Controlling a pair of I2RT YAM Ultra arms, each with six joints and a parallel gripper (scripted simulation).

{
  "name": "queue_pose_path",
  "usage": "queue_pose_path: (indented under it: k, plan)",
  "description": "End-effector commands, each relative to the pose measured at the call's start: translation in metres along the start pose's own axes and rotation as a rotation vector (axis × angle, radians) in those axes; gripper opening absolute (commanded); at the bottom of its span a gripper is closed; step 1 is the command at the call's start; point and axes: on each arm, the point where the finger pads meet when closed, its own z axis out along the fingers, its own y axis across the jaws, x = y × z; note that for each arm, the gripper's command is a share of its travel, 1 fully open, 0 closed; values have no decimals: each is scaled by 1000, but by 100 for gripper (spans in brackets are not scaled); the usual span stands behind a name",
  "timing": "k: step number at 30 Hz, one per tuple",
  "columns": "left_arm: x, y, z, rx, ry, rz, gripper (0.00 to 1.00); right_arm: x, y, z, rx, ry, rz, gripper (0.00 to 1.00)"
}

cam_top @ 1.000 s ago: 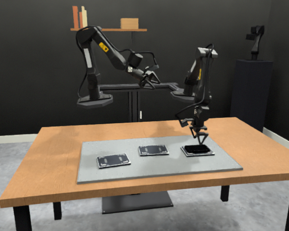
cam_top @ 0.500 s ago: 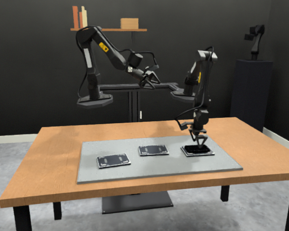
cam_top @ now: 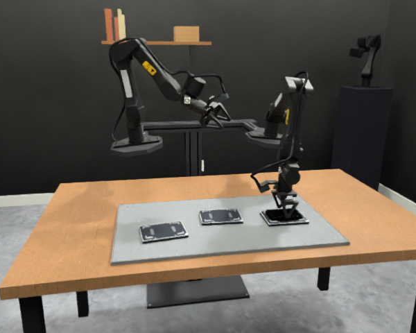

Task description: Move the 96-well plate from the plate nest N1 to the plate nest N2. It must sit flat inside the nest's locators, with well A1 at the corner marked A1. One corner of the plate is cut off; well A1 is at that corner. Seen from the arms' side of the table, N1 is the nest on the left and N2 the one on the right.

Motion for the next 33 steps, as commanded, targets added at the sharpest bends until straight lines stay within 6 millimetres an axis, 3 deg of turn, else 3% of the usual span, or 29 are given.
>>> queue_pose_path:
  k: [1, 15, 27, 28, 29, 33]
  plan:
    - [2, 9, 6, -19, -2, -4, 100, 2, 1, -5, -1, -1, -12, 100]
    - [0, 4, 4, -5, -1, -2, 96, 2, 1, -5, -1, -1, -12, 100]
    - [1, -1, 4, 8, 0, -1, 79, 2, 1, -5, -1, -1, -12, 100]
    - [1, -1, 4, 8, 0, -1, 67, 2, 1, -5, -1, -1, -12, 100]
    - [1, -1, 4, 8, 0, -1, 78, 2, 1, -5, -1, -1, -12, 100]
    - [1, -3, -2, 10, 0, -1, 78, 2, 1, -5, -1, -1, -12, 100]
